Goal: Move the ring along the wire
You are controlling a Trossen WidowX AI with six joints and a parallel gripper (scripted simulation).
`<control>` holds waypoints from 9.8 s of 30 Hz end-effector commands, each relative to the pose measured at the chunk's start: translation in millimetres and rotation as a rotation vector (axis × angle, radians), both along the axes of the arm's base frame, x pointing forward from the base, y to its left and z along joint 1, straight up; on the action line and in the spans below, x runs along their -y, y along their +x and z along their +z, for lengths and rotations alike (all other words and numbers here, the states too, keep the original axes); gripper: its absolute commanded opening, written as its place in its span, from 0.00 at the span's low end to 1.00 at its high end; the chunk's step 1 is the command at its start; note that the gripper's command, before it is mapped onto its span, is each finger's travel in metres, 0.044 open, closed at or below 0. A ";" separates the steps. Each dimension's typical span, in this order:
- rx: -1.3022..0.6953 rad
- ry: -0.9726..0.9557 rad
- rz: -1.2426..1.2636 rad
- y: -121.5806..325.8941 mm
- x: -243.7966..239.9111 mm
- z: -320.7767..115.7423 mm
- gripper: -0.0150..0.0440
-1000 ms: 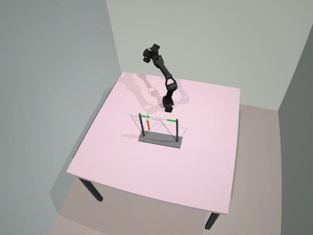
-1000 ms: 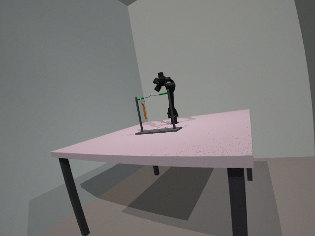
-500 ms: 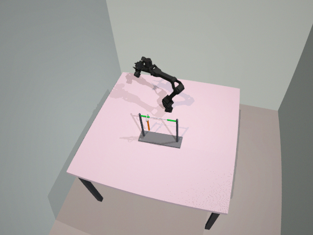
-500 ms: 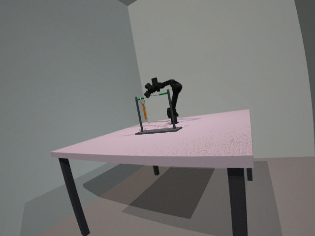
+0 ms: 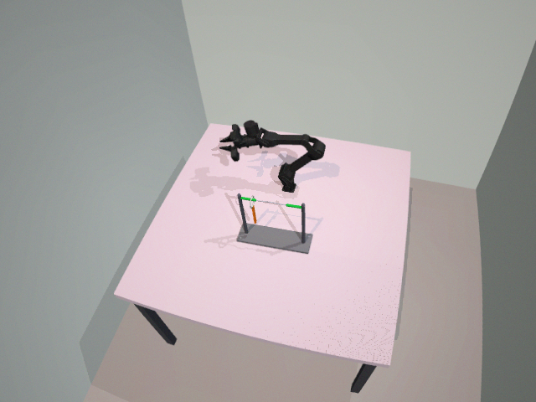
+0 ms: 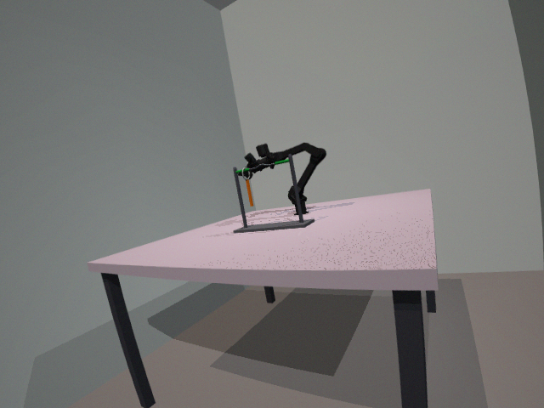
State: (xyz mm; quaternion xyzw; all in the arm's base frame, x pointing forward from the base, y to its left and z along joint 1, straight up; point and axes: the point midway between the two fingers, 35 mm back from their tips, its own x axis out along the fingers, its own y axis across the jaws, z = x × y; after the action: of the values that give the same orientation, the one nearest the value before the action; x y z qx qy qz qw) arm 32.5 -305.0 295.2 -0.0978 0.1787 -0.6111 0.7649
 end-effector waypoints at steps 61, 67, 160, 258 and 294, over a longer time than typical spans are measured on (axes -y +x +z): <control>0.243 0.314 1.327 239.1 -230.4 -157.8 0.53; 0.243 0.314 1.327 243.6 -229.9 -157.4 0.53; 0.245 0.311 1.331 312.9 -232.9 -164.9 0.00; 0.033 0.776 1.148 257.3 -331.2 -135.6 0.00; -0.249 0.401 1.315 260.0 -305.5 -133.0 0.00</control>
State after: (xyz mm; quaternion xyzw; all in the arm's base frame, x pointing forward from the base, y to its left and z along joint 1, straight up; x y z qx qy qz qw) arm 292.1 3.5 161.7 -0.0868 0.2827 0.0330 0.9547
